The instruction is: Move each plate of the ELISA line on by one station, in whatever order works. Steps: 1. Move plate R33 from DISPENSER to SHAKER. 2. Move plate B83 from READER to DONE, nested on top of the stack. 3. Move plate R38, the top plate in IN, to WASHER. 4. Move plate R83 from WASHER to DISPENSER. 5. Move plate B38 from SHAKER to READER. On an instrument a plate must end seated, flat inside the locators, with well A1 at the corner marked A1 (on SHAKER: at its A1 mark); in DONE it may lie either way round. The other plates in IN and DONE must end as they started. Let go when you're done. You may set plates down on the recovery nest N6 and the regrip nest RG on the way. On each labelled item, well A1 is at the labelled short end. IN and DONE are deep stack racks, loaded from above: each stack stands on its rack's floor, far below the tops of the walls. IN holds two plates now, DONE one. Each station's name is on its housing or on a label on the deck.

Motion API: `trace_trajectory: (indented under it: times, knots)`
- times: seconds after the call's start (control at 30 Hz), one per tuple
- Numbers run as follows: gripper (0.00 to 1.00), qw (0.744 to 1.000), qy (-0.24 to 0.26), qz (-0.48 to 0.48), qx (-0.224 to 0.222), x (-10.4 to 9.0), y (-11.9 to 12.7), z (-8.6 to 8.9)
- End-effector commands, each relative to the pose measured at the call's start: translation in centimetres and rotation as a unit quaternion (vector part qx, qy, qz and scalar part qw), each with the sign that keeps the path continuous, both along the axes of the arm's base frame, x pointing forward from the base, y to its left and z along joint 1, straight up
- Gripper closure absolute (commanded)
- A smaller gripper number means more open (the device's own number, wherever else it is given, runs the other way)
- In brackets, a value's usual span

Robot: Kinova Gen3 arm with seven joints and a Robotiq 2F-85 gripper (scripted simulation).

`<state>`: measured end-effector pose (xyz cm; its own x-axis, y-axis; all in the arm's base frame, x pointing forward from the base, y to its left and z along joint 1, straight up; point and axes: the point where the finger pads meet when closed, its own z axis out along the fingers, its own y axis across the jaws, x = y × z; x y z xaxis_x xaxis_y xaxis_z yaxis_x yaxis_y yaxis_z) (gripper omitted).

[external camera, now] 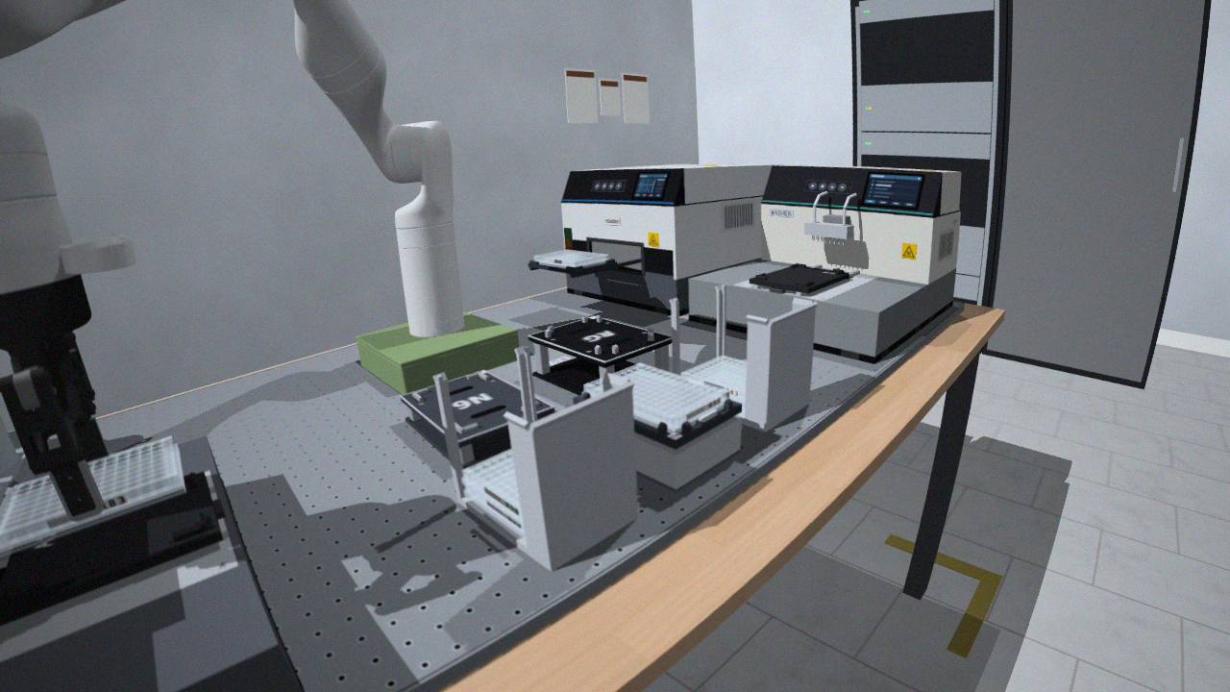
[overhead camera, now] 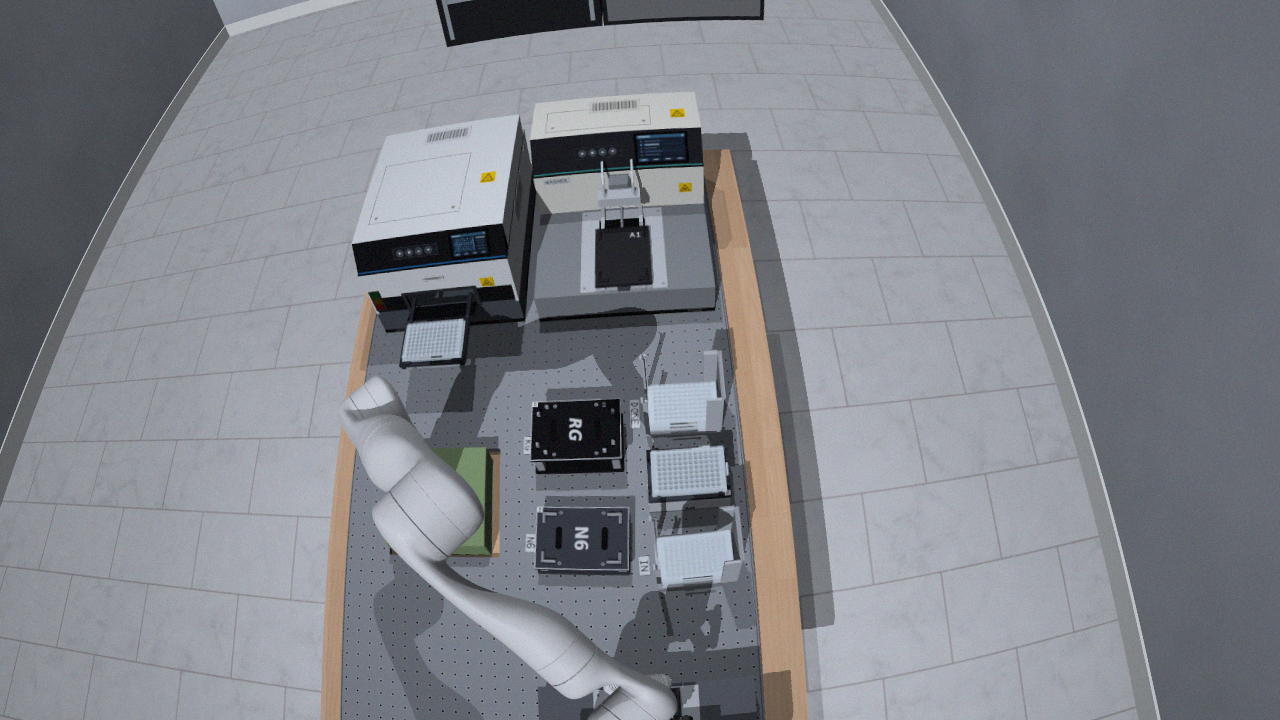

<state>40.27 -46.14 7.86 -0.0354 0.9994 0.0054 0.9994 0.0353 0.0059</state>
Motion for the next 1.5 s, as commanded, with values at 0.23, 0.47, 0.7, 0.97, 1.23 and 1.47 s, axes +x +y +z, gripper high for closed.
trace_trajectory:
  times: [0.23,0.47,0.7,0.97,1.23,1.47]
  knots:
    - [0.06,1.0,0.0,-0.001,-0.001,0.0,0.0,0.0]
    - [0.06,1.0,0.0,-0.004,-0.001,0.0,0.0,-0.8]
    - [0.06,1.0,0.0,-0.004,-0.001,0.0,0.0,-1.5]
    - [0.06,1.0,0.001,-0.004,0.0,0.0,0.1,-2.0]
    - [0.06,1.0,0.0,-0.004,0.0,0.1,0.0,-1.9]
    - [0.06,1.0,0.0,-0.004,0.0,0.1,0.0,-1.9]
